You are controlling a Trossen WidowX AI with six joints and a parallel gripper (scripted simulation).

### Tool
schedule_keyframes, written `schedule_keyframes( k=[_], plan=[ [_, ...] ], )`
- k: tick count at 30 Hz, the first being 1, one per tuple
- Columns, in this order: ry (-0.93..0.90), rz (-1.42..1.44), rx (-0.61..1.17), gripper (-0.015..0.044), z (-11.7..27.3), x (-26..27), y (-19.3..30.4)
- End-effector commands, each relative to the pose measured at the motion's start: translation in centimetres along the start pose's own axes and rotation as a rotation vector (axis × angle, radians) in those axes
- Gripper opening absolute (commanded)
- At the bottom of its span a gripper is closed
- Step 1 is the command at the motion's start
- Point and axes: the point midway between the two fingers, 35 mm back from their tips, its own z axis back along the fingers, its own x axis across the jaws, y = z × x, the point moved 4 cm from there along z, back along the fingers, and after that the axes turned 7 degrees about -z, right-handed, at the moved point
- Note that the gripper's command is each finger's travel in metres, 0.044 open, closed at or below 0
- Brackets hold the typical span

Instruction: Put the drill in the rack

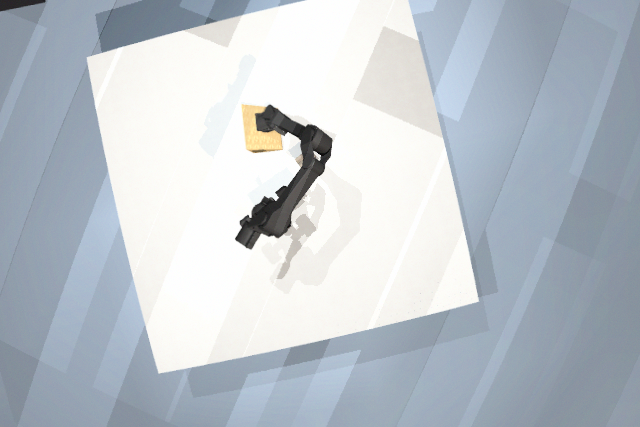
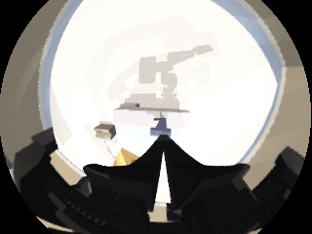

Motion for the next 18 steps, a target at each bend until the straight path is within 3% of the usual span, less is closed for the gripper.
schedule_keyframes(
  k=[1, 18],
  plan=[
    [-0.003, -0.005, 0.004, 0.0, -0.2, 0.0, 0.0],
    [-0.01, -0.013, 0.01, 0.0, -1.6, 0.5, 0.1]
  ],
)
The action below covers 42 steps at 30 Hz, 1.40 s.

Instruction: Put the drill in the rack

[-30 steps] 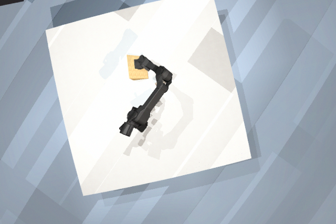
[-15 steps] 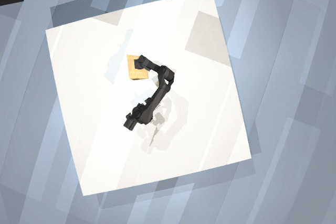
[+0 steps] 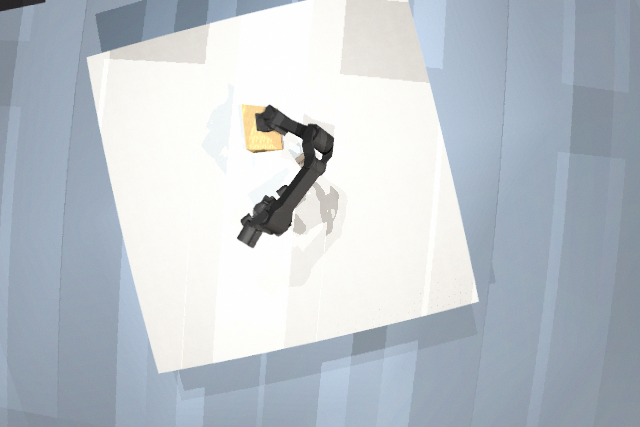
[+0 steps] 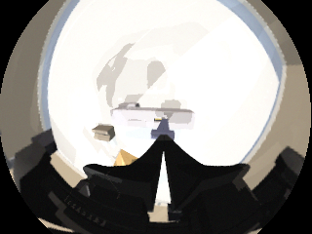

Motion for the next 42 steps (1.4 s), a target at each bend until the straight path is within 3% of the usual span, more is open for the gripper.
schedule_keyframes(
  k=[1, 42],
  plan=[
    [-0.011, -0.002, 0.003, 0.0, -0.37, 0.27, -0.16],
    [-0.011, -0.002, 0.003, 0.0, -1.01, -0.05, -0.11]
  ],
)
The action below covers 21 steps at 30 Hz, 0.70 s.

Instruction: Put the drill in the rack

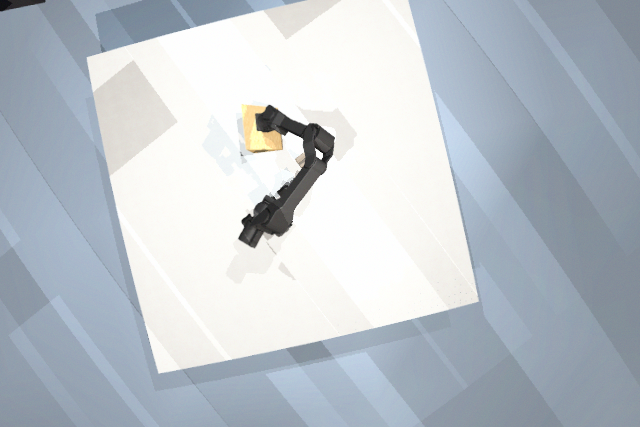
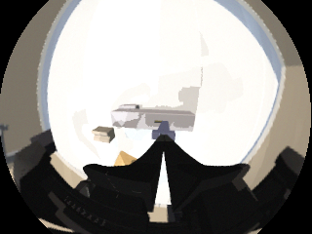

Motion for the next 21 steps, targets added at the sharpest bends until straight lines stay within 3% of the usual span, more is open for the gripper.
schedule_keyframes(
  k=[1, 21],
  plan=[
    [-0.012, -0.003, 0.014, 0.0, -0.89, -0.14, 0.09],
    [-0.012, -0.003, 0.013, 0.0, -1.5, -0.18, 0.17]
  ],
)
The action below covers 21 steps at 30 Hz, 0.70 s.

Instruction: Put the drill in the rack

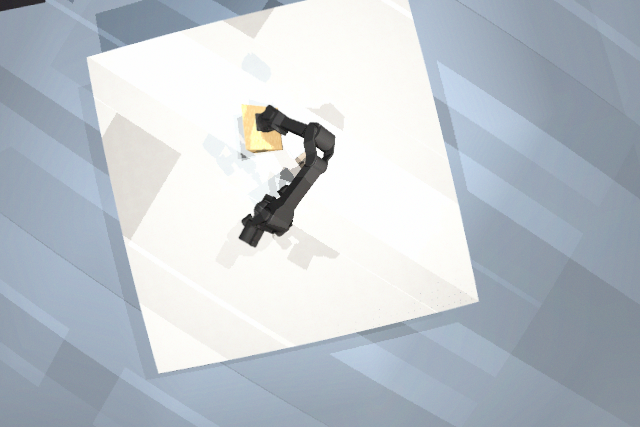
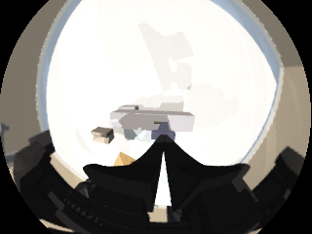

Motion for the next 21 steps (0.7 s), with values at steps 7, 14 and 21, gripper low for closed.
schedule_keyframes(
  k=[7, 14, 21],
  plan=[
    [-0.019, -0.003, 0.026, 0.0, -1.59, -0.22, 0.18],
    [-0.019, -0.003, 0.026, 0.0, -1.84, -0.25, 0.24],
    [-0.019, -0.003, 0.026, 0.0, -2.09, -0.27, 0.29]
  ],
)
